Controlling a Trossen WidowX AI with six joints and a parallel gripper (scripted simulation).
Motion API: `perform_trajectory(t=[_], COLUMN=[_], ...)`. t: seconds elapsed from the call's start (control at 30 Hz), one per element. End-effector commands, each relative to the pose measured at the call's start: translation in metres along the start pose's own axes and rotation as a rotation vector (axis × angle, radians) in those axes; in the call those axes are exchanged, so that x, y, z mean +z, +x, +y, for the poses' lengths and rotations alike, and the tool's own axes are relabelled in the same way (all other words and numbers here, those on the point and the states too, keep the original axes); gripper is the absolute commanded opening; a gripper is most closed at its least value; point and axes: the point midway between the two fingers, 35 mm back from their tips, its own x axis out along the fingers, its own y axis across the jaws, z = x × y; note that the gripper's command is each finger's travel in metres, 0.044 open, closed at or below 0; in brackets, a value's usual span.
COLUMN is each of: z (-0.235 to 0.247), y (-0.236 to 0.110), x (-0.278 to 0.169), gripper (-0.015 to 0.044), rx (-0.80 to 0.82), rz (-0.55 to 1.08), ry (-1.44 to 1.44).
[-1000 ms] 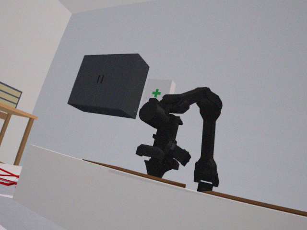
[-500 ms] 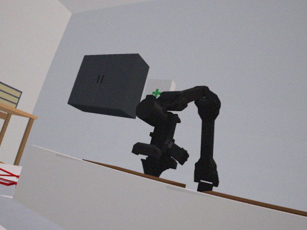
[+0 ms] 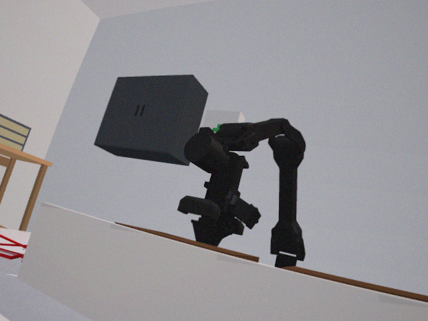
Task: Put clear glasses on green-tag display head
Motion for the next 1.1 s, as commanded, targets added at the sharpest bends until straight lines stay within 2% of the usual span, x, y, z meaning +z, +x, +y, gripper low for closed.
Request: perform_trajectory(t=[0.0,1.07], z=[-0.007,-0.047], y=[0.001,0.004], x=[-0.001,-0.001], gripper=[0.0000,0.0000], rx=[0.002,-0.001], rz=[0.002,0.002], ry=[0.004,0.004])
